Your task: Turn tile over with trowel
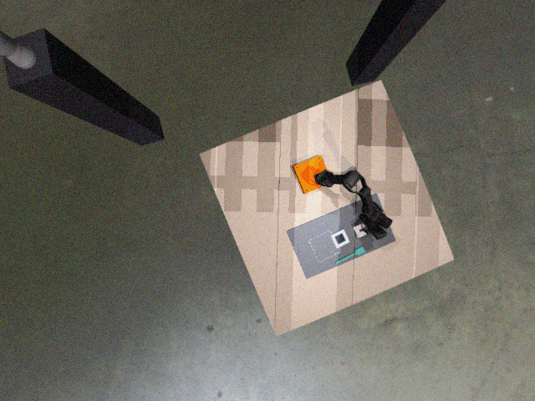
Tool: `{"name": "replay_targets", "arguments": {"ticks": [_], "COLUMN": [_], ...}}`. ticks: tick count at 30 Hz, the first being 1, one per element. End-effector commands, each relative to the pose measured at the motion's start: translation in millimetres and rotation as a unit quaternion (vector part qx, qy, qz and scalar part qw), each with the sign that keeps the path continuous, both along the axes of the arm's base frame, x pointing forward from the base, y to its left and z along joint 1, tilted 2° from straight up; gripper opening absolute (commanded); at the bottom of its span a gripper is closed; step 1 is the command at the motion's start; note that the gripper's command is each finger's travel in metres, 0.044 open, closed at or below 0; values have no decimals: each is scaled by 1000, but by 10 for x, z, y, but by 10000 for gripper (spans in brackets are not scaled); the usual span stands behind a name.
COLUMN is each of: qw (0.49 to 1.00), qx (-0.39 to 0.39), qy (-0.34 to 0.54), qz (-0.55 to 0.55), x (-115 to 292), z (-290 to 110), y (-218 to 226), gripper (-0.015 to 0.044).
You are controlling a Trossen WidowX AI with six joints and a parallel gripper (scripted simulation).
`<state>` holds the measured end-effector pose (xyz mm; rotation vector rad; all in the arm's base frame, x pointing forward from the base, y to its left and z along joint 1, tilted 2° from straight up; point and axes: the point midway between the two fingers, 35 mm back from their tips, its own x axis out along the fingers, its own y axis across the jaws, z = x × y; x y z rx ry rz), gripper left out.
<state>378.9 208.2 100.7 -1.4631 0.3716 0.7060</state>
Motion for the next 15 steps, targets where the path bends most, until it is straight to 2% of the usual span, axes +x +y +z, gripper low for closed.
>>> {"name": "replay_targets", "arguments": {"ticks": [1,5,15], "qw": [1000,1000,1000], "qx": [13,17,17], "qy": [-12,-17,-17], "qz": [2,2,2], "x": [56,77,79], "z": [47,35,11], "y": [-250,-443,-447], "gripper": [0,0,0]}}
